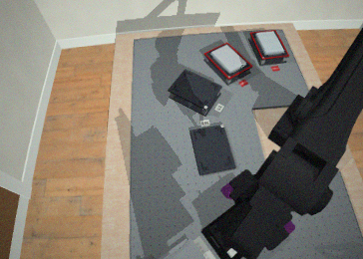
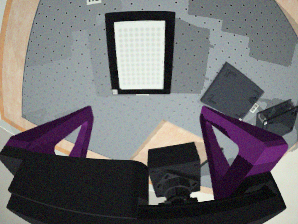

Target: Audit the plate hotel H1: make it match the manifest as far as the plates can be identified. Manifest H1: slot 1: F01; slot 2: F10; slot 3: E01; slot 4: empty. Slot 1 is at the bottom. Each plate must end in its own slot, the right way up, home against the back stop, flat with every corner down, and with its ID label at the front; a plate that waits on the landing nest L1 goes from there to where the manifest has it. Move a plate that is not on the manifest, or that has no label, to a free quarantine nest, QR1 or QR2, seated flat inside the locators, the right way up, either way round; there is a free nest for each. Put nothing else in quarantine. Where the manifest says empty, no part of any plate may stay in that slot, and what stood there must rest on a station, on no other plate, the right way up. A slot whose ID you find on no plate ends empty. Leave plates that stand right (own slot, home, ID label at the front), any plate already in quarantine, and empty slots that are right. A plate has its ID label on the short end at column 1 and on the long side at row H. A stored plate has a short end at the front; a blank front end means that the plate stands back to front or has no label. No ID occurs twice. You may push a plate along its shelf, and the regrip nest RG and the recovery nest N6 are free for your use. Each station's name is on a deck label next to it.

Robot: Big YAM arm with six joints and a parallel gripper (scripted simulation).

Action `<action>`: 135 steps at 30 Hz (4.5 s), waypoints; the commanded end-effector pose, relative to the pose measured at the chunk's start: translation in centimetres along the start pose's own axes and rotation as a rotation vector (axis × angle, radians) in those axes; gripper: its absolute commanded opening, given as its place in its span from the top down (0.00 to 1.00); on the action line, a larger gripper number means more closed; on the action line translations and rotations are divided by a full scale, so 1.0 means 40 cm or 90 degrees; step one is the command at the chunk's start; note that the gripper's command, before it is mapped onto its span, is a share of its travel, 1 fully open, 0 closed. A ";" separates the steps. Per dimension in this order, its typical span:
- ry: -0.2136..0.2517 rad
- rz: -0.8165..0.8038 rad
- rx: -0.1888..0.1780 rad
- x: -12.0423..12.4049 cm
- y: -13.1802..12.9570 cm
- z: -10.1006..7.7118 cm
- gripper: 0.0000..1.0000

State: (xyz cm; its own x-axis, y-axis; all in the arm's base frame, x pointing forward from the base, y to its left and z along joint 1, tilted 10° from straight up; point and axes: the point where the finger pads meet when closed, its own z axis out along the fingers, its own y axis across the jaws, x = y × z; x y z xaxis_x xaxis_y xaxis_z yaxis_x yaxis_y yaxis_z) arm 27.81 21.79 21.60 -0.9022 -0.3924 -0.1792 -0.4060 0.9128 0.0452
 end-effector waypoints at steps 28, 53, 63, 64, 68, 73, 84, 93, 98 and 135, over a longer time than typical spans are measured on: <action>-0.135 -0.004 0.004 0.027 -0.230 -0.039 0.00; -0.378 -0.008 0.012 0.066 -0.356 -0.045 0.00; -0.463 0.004 0.008 0.067 -0.356 -0.046 0.00; -0.474 0.003 0.008 0.067 -0.356 -0.046 0.00; -0.516 0.003 0.008 0.067 -0.356 -0.047 0.00; -0.569 0.002 0.008 0.068 -0.356 -0.048 0.00; -0.664 0.000 0.008 0.070 -0.355 -0.049 0.00; -0.664 -0.004 0.007 0.119 -0.419 -0.020 0.00; -0.663 -0.003 0.006 0.132 -0.440 -0.018 0.00; -0.670 -0.022 0.012 0.282 -0.623 0.001 0.00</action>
State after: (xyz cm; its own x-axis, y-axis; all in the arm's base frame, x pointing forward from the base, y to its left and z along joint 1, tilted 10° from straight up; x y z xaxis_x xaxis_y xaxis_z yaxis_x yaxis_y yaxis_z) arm 27.44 -5.42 18.69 -0.3337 -0.0798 -0.9393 -0.3985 0.9150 0.0639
